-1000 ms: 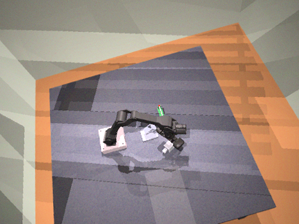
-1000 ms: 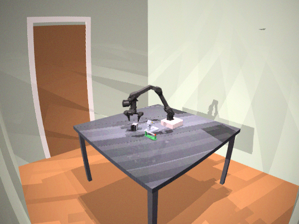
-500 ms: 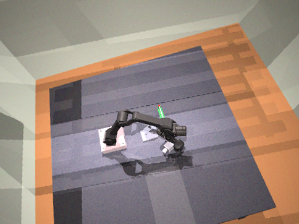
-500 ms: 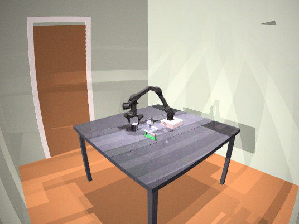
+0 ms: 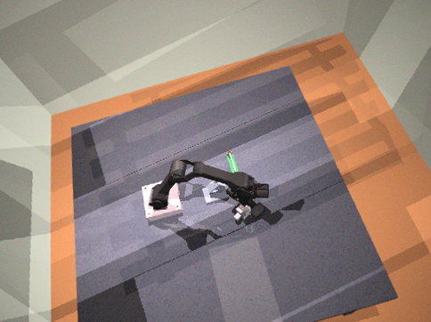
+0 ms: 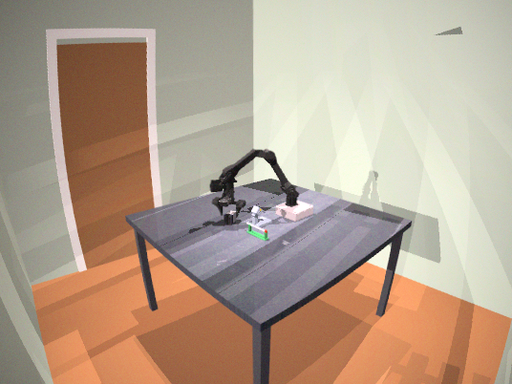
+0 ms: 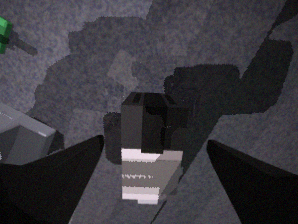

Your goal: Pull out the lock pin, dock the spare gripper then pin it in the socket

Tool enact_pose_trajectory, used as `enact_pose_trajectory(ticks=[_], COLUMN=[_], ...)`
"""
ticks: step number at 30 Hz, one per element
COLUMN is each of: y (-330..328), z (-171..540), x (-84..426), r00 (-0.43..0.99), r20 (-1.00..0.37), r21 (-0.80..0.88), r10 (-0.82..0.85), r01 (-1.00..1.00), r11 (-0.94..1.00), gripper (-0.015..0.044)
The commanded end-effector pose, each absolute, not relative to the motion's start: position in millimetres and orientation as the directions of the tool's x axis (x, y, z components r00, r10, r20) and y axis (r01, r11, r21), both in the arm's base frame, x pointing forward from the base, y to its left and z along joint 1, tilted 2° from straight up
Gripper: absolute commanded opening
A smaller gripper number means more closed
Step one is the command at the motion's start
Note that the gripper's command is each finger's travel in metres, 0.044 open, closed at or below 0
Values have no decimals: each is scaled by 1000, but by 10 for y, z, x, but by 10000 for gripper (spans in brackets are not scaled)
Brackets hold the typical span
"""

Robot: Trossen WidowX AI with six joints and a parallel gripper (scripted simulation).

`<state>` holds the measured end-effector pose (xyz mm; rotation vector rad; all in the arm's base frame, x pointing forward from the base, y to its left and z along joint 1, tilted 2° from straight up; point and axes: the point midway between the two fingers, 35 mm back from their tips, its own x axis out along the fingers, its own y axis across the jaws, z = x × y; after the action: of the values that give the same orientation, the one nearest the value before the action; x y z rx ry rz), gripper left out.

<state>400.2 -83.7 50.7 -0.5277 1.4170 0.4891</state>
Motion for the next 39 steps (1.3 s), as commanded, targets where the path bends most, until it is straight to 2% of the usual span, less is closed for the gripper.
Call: enact_pose_trajectory(ticks=[1, 19, 28, 35, 39], y=[-835, -830, -830, -832, -833], z=[400, 216, 216, 216, 270], x=[3977, 3973, 3973, 3973, 3972], r00=[79, 79, 79, 79, 79], r20=[-997, -997, -997, -997, -997], r21=[-44, -44, -44, -44, -44], r10=[5, 5, 5, 5, 5], r01=[-607, -607, -607, -607, -607], r11=[794, 794, 794, 794, 794], gripper=[440, 440, 204, 157, 52])
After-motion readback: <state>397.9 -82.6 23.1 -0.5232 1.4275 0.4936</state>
